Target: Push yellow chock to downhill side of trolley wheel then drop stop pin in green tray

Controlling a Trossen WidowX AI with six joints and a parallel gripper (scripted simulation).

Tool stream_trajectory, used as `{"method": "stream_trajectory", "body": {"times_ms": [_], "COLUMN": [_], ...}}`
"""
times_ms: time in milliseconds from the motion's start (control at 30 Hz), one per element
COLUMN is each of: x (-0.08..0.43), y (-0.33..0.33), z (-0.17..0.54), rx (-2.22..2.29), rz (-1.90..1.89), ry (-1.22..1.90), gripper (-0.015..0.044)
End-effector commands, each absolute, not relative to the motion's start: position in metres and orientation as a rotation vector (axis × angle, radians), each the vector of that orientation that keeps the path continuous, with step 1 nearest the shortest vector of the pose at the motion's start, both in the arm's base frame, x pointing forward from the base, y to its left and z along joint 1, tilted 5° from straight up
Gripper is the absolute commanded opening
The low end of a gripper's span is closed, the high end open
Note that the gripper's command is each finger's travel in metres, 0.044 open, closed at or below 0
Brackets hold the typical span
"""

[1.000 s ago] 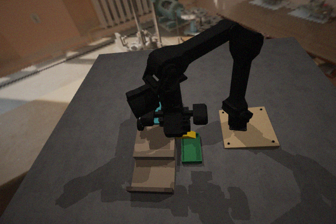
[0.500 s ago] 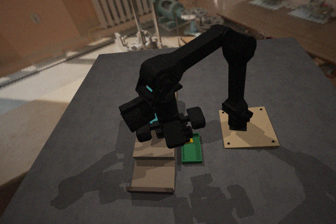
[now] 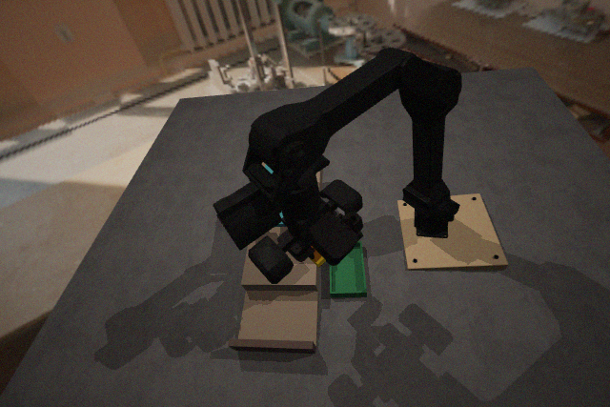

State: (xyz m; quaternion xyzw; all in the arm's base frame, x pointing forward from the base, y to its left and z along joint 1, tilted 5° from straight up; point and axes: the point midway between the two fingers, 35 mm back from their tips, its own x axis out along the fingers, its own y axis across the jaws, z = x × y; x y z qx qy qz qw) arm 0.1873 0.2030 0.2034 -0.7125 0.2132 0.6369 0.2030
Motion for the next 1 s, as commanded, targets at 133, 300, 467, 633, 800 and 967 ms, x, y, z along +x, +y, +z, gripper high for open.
{"method": "stream_trajectory", "body": {"times_ms": [133,300,467,633,800,967], "x": [0.188,0.188,0.188,0.188,0.191,0.206], "y": [0.205,0.206,0.207,0.207,0.208,0.212], "z": [0.203,0.203,0.203,0.203,0.202,0.201], "rx": [-2.180,-2.299,-2.410,-2.462,-2.469,-2.495], "rz": [1.942,2.051,2.157,2.208,2.214,2.233], "ry": [0.397,0.244,0.075,-0.015,-0.028,-0.072], "gripper": [0.0000,0.0000,0.0000,0.0000,0.0000,0.0000]}}
